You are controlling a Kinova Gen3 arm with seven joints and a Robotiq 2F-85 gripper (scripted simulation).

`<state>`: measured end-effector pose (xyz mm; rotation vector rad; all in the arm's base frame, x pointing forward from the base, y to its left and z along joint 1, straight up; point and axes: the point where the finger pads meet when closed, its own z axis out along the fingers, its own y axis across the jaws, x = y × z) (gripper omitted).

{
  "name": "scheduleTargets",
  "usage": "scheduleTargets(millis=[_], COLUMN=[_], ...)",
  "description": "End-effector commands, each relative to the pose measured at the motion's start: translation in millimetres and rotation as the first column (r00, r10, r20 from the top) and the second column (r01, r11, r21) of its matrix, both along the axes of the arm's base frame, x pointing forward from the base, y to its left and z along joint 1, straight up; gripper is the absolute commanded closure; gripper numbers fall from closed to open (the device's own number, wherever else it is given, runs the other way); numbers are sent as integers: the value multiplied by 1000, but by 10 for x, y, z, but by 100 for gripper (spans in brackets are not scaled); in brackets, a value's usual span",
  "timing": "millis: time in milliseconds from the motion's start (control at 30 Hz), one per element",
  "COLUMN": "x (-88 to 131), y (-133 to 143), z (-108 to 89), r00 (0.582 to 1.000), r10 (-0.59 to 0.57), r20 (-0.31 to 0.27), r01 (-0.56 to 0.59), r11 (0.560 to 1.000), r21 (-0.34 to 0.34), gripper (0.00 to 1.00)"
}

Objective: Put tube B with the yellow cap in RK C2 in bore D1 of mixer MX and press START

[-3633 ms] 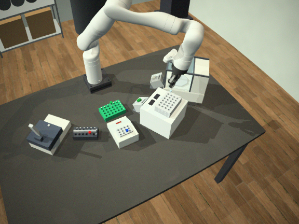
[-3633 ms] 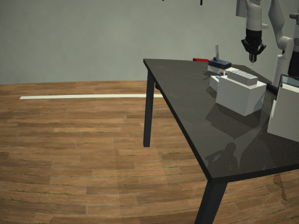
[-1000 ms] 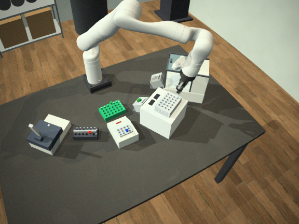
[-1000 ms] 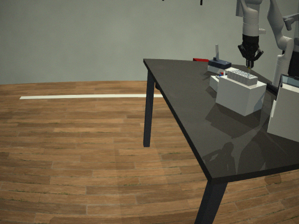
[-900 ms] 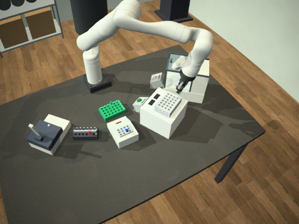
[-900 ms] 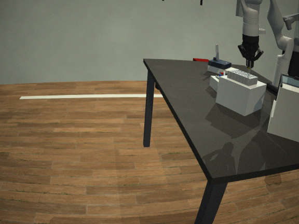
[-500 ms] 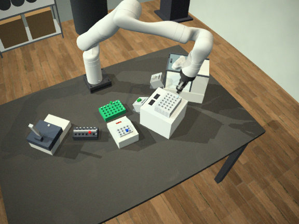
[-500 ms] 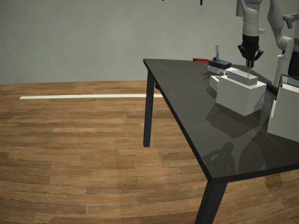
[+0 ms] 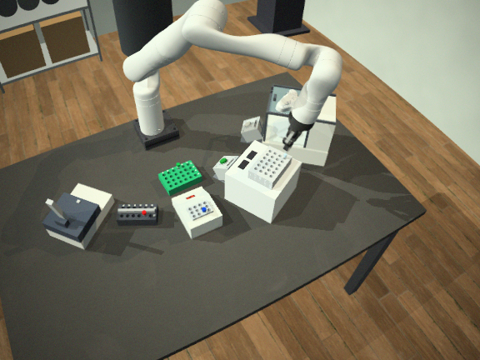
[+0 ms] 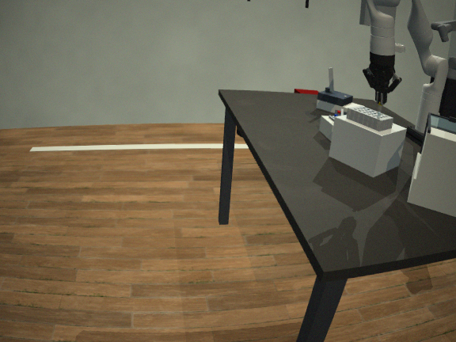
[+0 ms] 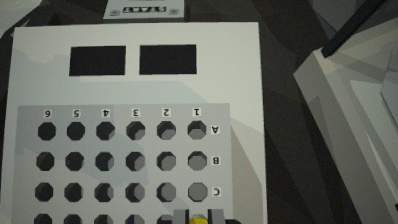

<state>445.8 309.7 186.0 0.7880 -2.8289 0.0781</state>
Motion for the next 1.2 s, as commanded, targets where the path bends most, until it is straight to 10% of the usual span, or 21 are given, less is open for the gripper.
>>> scheduleTargets(millis=[0, 1167], x=[35, 33], y=[-24, -24], z=[-16, -104], r00=[1000, 1000], r10=[-3, -5], r20=[9, 8], r01=[3, 5], r11=[1000, 1000], r21=[-1, -2], gripper=[90, 90])
